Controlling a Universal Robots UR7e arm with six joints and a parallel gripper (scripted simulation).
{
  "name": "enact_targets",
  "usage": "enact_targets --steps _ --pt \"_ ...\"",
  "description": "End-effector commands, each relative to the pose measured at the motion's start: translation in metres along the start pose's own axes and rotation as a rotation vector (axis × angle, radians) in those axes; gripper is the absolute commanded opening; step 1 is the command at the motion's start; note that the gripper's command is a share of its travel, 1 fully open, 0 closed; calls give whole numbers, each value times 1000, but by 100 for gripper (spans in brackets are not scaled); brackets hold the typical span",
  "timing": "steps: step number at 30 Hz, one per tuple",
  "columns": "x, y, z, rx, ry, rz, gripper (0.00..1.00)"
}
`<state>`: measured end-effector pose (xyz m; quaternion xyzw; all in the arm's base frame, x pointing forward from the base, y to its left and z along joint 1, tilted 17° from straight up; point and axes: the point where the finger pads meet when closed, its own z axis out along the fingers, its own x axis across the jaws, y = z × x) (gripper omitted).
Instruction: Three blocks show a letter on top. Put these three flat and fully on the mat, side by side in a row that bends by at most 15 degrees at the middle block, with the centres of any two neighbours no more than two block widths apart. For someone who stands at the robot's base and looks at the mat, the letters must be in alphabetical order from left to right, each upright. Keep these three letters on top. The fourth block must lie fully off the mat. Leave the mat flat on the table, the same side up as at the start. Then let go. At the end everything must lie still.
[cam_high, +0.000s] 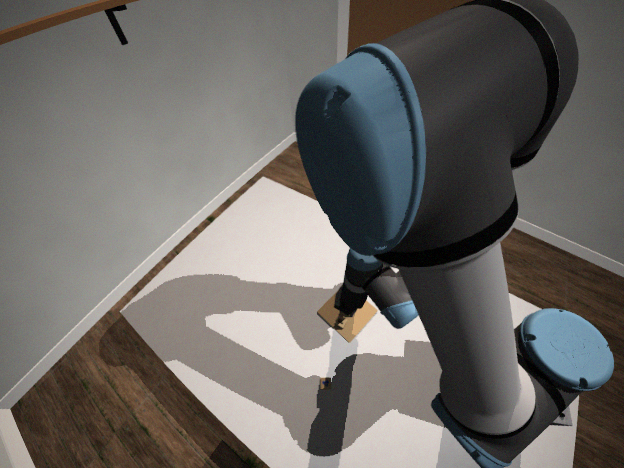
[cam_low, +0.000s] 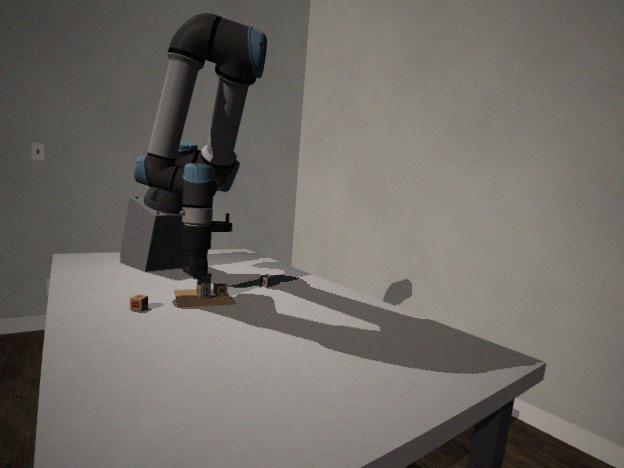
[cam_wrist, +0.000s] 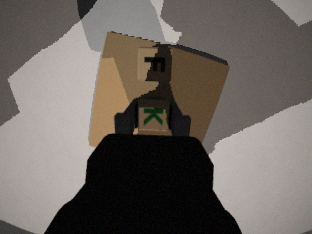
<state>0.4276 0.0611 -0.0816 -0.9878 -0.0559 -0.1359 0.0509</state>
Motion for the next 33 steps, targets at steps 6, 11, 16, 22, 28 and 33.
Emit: enact_targets --steps 6,11,16,22,28,33 --pt "0 0 0 0 1 0 63" --pt "0 0 0 0 1 0 75" --pt "0 0 0 0 1 0 87" --pt "0 0 0 0 1 0 87" --pt "0 0 0 0 1 0 87" --pt "0 0 -2 0 1 0 87"
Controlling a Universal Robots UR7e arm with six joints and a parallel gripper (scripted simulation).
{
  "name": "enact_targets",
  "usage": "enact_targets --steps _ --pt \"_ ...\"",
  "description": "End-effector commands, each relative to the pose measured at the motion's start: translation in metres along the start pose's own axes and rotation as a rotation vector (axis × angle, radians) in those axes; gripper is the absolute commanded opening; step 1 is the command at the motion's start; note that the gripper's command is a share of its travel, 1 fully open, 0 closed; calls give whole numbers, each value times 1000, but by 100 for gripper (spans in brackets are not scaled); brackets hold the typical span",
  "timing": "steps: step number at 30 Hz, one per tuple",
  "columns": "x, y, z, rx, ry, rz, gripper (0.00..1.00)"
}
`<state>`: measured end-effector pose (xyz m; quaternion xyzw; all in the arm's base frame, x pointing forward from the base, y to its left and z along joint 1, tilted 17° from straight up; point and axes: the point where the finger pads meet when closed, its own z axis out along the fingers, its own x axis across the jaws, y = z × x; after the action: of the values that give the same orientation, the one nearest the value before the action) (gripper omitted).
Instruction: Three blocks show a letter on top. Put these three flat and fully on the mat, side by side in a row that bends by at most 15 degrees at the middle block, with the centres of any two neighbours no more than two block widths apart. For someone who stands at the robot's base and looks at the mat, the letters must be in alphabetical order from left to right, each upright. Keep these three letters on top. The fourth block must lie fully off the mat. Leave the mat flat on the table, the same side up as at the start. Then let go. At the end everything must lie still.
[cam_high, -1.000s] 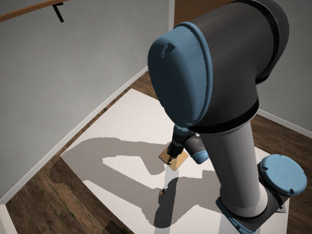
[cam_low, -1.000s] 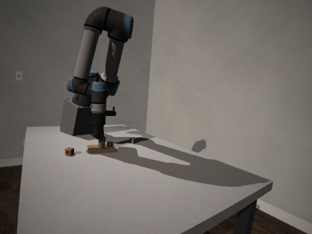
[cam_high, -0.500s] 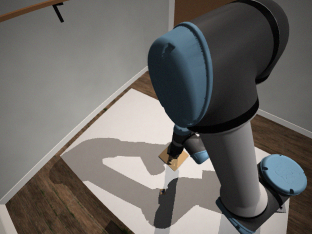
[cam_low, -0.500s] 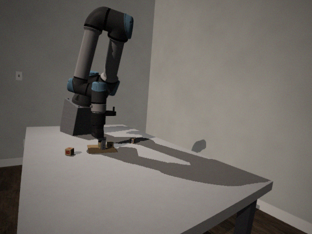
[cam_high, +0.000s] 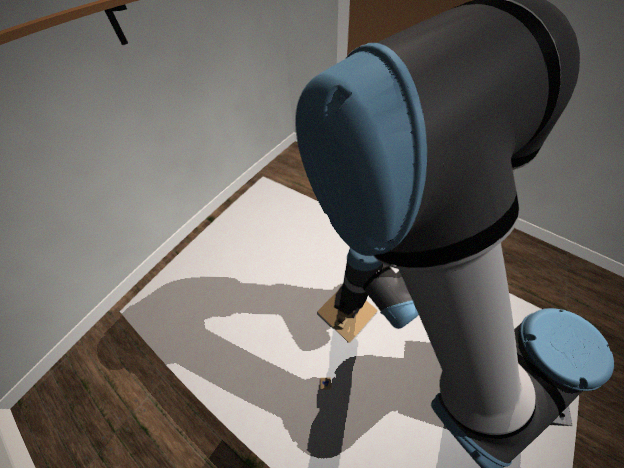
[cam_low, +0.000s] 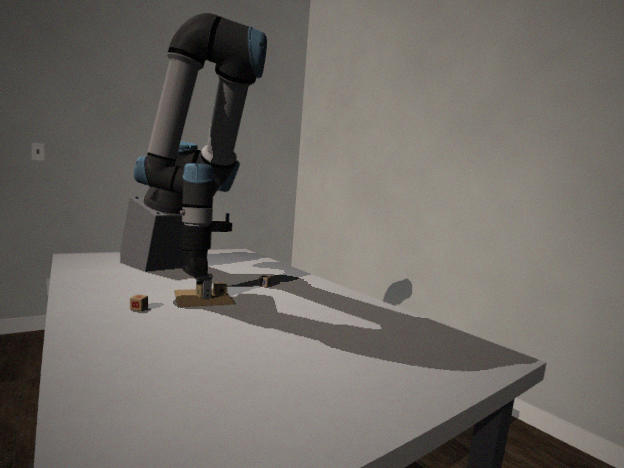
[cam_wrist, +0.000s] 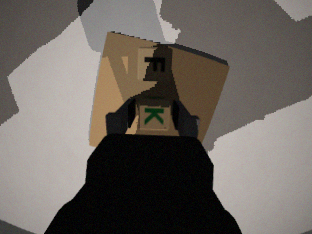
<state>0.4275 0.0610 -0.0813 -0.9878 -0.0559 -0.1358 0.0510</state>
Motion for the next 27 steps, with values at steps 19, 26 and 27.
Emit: enact_targets --steps 19,26,27 --pt "0 0 -40 0 1 0 87" --pt "0 0 -57 0 1 0 87" --pt "0 0 -60 0 1 0 87"
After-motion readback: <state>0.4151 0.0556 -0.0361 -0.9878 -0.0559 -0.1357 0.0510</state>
